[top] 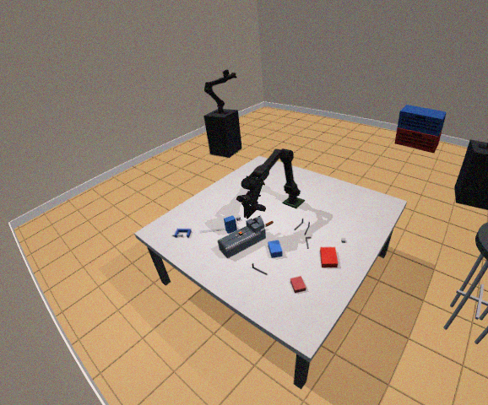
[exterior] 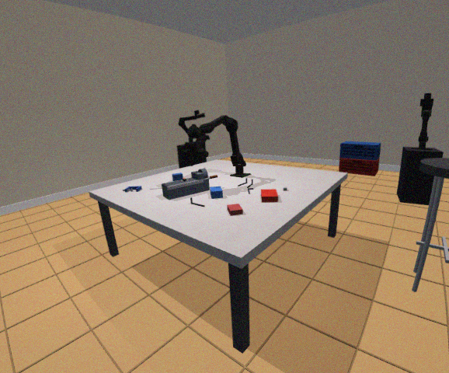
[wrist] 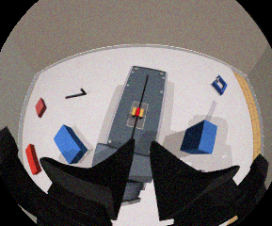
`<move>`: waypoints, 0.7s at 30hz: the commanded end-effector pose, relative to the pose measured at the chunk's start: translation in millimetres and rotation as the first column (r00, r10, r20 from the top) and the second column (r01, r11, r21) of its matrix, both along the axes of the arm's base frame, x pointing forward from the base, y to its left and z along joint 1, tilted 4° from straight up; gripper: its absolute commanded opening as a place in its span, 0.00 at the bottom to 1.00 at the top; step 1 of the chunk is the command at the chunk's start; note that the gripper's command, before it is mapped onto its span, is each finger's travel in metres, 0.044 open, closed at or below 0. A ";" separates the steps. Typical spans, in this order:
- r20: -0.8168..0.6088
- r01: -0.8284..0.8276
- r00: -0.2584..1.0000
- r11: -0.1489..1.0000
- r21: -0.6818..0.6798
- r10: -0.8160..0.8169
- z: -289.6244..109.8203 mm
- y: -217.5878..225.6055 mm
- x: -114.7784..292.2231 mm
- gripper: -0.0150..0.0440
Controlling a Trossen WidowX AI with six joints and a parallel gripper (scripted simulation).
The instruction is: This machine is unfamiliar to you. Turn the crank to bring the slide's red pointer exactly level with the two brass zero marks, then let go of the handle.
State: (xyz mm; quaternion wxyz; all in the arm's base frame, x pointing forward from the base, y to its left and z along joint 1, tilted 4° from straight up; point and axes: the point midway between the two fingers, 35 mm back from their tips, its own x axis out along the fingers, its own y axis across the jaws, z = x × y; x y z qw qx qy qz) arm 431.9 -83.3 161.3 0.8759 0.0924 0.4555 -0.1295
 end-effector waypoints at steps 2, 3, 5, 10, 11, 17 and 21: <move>0.000 0.000 1.000 1.000 -0.001 0.000 0.0 -0.1 0.0 0.57; 0.000 0.000 1.000 1.000 -0.001 0.000 0.0 -0.1 0.0 0.61; 0.000 0.000 1.000 1.000 -0.001 0.000 0.0 -0.1 0.0 0.70; 0.000 0.000 1.000 1.000 -0.001 0.000 0.0 -0.1 0.0 0.92; 0.000 0.000 1.000 1.000 -0.001 0.000 0.0 -0.1 0.0 0.97; 0.000 0.000 1.000 1.000 -0.001 0.000 0.0 -0.1 0.0 0.82; 0.000 0.000 1.000 1.000 -0.001 0.000 0.0 -0.1 0.0 0.64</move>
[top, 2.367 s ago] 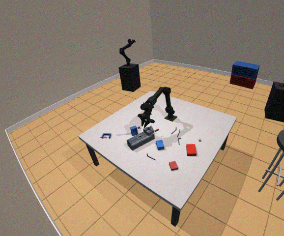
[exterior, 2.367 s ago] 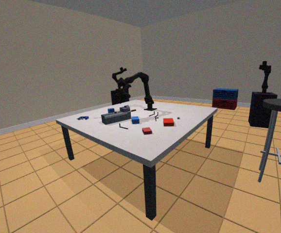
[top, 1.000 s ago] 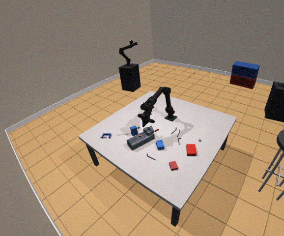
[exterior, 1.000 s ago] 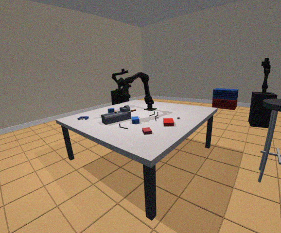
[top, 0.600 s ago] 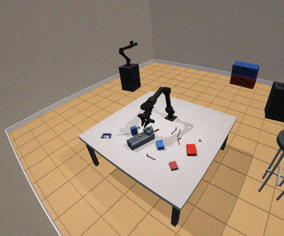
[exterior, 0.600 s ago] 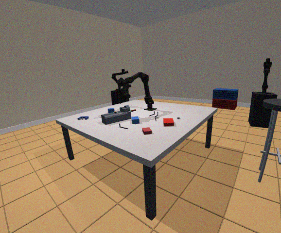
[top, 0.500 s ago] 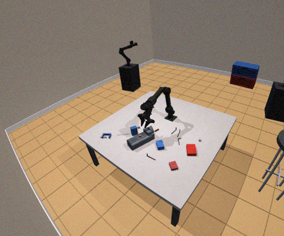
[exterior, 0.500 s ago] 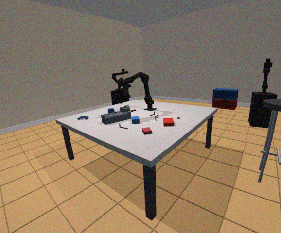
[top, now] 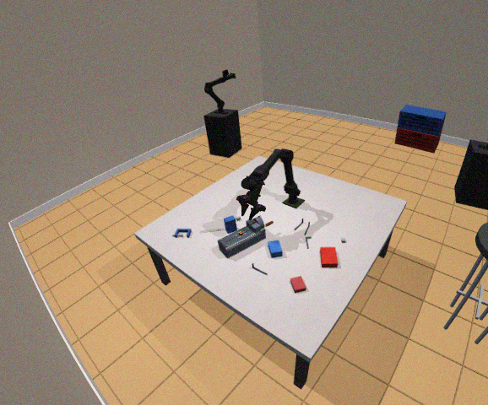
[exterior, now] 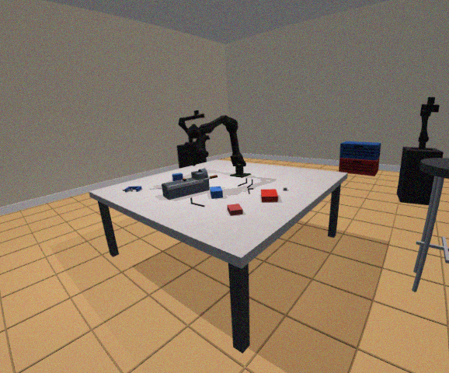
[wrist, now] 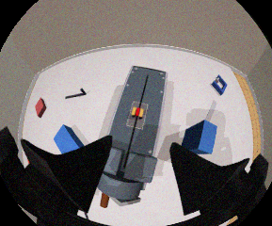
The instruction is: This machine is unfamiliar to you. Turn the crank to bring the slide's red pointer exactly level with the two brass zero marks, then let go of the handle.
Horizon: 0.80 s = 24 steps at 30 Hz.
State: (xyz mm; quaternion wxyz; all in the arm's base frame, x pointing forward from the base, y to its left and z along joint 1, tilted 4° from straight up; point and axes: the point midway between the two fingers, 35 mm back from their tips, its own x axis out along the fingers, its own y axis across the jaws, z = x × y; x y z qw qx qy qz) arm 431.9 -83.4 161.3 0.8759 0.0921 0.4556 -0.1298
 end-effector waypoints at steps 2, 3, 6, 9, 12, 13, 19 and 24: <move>0.000 0.000 1.000 1.000 0.000 0.000 0.0 0.0 0.0 0.56; 0.000 0.000 1.000 1.000 0.000 0.000 0.0 0.0 0.0 0.51; 0.000 0.000 1.000 1.000 0.000 0.000 0.0 0.0 0.0 0.38; 0.000 0.000 1.000 1.000 0.000 0.000 0.0 0.0 0.0 0.25; 0.000 0.000 1.000 1.000 0.000 0.000 0.0 0.0 0.0 0.25; 0.000 0.000 1.000 1.000 0.000 0.000 0.0 0.0 0.0 0.25; 0.000 0.000 1.000 1.000 0.001 0.000 0.0 0.1 0.0 0.25; 0.000 0.000 1.000 1.000 0.001 0.000 0.0 0.1 0.0 0.25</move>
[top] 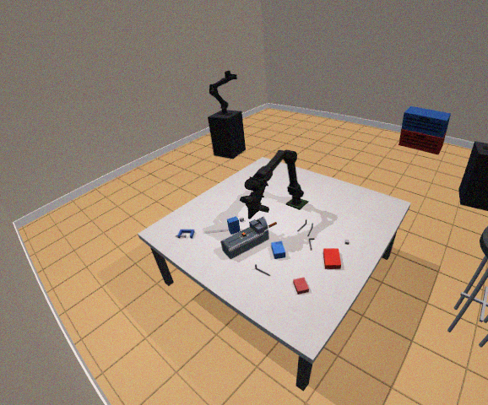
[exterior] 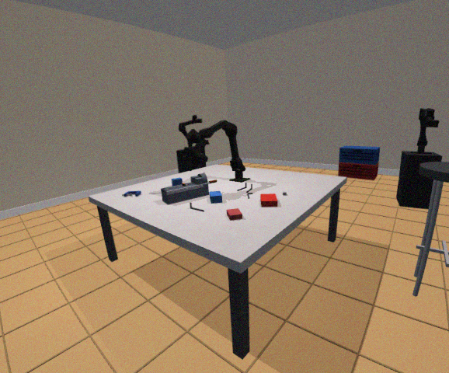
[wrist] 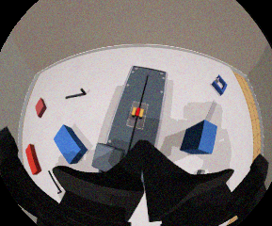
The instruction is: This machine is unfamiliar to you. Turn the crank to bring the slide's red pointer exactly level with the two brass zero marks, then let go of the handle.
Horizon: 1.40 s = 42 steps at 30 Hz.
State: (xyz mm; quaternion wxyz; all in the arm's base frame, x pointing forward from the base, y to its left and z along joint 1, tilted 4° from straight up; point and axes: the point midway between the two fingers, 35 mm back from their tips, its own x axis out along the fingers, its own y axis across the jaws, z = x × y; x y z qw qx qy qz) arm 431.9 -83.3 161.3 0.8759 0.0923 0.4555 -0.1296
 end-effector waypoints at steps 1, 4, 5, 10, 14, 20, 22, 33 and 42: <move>0.000 0.000 1.000 1.000 0.000 0.000 0.0 0.0 0.0 0.25; 0.000 0.000 1.000 1.000 0.000 0.000 0.0 0.0 0.0 0.30; 0.000 0.000 1.000 1.000 0.000 0.000 0.0 0.0 0.0 0.34; 0.000 0.000 1.000 1.000 0.000 0.000 0.0 0.0 0.0 0.57; 0.000 0.000 1.000 1.000 0.000 0.000 0.0 0.0 0.0 0.74; 0.000 0.000 1.000 1.000 0.000 0.000 0.0 0.0 0.0 1.00; 0.000 0.000 1.000 1.000 0.000 0.000 0.0 0.0 0.0 0.96; 0.000 0.000 1.000 1.000 0.000 0.000 0.0 0.0 0.0 0.47; 0.000 0.000 1.000 1.000 0.000 0.000 0.0 0.0 0.0 0.25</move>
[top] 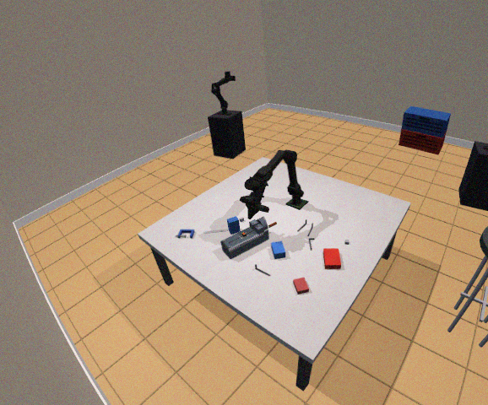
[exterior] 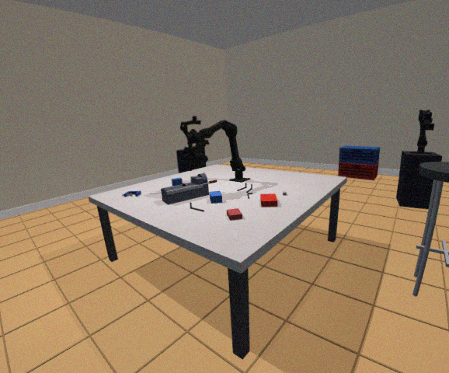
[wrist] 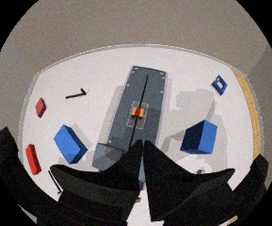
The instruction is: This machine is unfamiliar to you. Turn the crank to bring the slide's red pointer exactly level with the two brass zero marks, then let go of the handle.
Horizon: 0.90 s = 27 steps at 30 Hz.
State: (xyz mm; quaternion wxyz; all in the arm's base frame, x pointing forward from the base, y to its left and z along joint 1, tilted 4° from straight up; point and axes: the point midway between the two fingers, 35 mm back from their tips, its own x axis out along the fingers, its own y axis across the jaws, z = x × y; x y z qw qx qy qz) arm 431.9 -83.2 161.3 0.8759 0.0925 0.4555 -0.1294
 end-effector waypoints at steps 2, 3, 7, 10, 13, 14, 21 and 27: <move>0.000 0.000 1.000 1.000 0.000 0.000 0.0 -0.1 0.0 0.25; 0.000 0.000 1.000 1.000 0.000 0.000 0.0 -0.1 0.0 0.25; 0.000 0.000 1.000 1.000 0.000 0.000 0.0 0.0 0.0 0.25; 0.000 0.000 1.000 1.000 0.000 0.000 0.0 0.0 0.0 0.25; 0.000 0.000 1.000 1.000 0.000 0.000 0.0 0.0 0.0 0.25; 0.000 0.000 1.000 1.000 0.000 0.000 0.0 0.0 0.0 0.25; 0.000 0.000 1.000 1.000 0.000 0.000 0.0 0.0 0.0 0.57; 0.000 0.000 1.000 1.000 0.000 0.000 0.0 0.0 0.0 0.83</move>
